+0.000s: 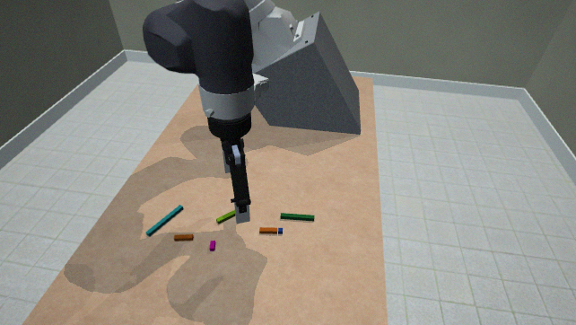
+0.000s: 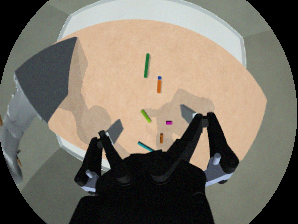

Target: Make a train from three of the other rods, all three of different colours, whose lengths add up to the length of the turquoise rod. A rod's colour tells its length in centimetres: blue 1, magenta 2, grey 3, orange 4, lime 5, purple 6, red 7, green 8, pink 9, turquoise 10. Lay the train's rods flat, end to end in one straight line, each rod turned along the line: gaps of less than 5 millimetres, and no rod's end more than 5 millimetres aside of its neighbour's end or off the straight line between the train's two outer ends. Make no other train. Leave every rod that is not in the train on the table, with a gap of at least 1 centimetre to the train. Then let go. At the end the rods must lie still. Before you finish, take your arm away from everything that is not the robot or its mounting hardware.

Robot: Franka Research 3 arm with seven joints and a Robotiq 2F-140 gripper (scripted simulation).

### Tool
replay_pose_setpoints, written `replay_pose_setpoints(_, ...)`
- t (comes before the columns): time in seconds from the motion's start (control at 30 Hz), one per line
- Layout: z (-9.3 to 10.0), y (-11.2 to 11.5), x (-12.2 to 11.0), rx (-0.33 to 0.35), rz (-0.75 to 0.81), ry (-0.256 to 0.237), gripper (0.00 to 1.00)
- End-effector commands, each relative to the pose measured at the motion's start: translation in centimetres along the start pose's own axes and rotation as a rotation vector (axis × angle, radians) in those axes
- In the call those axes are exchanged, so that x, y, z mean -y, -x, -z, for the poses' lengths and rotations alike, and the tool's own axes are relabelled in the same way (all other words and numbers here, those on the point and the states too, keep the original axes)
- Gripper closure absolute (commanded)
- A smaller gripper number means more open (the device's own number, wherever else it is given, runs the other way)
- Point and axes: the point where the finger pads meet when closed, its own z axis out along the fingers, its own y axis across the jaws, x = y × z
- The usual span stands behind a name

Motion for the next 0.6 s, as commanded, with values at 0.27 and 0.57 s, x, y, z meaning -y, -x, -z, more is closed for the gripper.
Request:
replay_pose_setpoints(0.27,-0.5,1.9,1.6,-0.012,0.277,0.005,0.0)
replay_pose_setpoints(0.57,-0.7,2.5,2.3,-0.012,0.333,0.004,0.85)
